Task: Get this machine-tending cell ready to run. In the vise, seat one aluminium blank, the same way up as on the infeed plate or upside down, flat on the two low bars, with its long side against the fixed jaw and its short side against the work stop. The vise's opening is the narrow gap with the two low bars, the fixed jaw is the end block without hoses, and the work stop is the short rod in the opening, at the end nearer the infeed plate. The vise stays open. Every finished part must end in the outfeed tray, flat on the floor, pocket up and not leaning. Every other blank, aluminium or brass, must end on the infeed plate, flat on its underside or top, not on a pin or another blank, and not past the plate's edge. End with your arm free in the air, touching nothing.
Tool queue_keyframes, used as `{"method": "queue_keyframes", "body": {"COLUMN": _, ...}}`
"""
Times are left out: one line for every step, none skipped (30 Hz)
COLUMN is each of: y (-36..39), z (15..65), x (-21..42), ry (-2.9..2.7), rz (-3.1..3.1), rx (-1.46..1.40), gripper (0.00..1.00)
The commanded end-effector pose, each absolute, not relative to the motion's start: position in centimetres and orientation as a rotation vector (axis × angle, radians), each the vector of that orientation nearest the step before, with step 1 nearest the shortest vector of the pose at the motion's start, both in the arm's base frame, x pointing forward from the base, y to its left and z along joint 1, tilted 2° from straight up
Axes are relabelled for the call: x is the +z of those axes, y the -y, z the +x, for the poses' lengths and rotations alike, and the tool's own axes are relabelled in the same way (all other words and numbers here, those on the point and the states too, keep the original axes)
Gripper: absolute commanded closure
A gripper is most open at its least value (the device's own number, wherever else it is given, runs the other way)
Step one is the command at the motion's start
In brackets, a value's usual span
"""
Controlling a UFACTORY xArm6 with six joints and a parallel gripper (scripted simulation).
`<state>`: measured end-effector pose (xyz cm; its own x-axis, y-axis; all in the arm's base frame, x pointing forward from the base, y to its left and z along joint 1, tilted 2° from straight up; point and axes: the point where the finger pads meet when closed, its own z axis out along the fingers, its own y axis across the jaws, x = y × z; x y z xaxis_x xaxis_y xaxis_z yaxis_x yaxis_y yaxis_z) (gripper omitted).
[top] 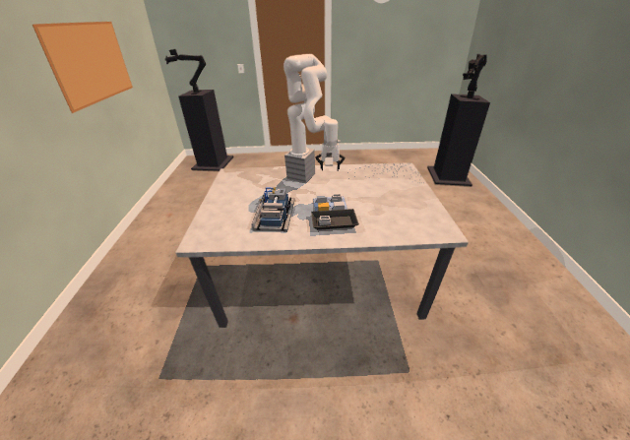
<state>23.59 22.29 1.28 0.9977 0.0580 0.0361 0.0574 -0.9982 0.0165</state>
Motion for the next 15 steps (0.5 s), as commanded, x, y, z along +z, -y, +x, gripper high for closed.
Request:
{"method": "queue_keyframes", "body": {"y": -22.51, "z": 23.66, "x": 1.34, "ry": -0.093, "rz": 3.131, "rx": 0.052, "gripper": 0.0}}
{"method": "queue_keyframes", "body": {"y": -22.51, "z": 23.66, "x": 1.34, "ry": -0.093, "rz": 3.131, "rx": 0.052, "gripper": 1.0}}
{"method": "queue_keyframes", "body": {"y": -22.51, "z": 23.66, "x": 1.34, "ry": -0.093, "rz": 3.131, "rx": 0.052, "gripper": 1.0}}
{"method": "queue_keyframes", "body": {"y": -22.51, "z": 23.66, "x": 1.34, "ry": -0.093, "rz": 3.131, "rx": 0.052, "gripper": 1.0}}
{"method": "queue_keyframes", "body": {"y": -22.51, "z": 23.66, "x": 1.34, "ry": -0.093, "rz": 3.131, "rx": 0.052, "gripper": 1.0}}
{"method": "queue_keyframes", "body": {"y": -22.51, "z": 23.66, "x": 1.34, "ry": -0.093, "rz": 3.131, "rx": 0.052, "gripper": 1.0}}
{"method": "queue_keyframes", "body": {"y": -22.51, "z": 23.66, "x": 1.34, "ry": -0.093, "rz": 3.131, "rx": 0.052, "gripper": 1.0}}
{"method": "queue_keyframes", "body": {"y": -22.51, "z": 23.66, "x": 1.34, "ry": -0.093, "rz": 3.131, "rx": 0.052, "gripper": 1.0}}
{"method": "queue_keyframes", "body": {"y": -22.51, "z": 23.66, "x": 1.34, "ry": -0.093, "rz": 3.131, "rx": 0.052, "gripper": 1.0}}
{"method": "queue_keyframes", "body": {"y": -22.51, "z": 23.66, "x": 1.34, "ry": -0.093, "rz": 3.131, "rx": 0.052, "gripper": 1.0}}
{"method": "queue_keyframes", "body": {"y": -22.51, "z": 23.66, "x": 1.34, "ry": -0.093, "rz": 3.131, "rx": 0.052, "gripper": 1.0}}
{"method": "queue_keyframes", "body": {"y": -22.51, "z": 23.66, "x": 1.34, "ry": -0.093, "rz": 3.131, "rx": 0.052, "gripper": 1.0}}
{"method": "queue_keyframes", "body": {"y": -22.51, "z": 23.66, "x": 1.34, "ry": -0.093, "rz": 3.131, "rx": 0.052, "gripper": 1.0}}
{"method": "queue_keyframes", "body": {"y": -22.51, "z": 23.66, "x": 1.34, "ry": -0.093, "rz": 3.131, "rx": 0.052, "gripper": 1.0}}
{"method": "queue_keyframes", "body": {"y": -22.51, "z": 23.66, "x": 1.34, "ry": -0.093, "rz": 3.131, "rx": 0.052, "gripper": 1.0}}
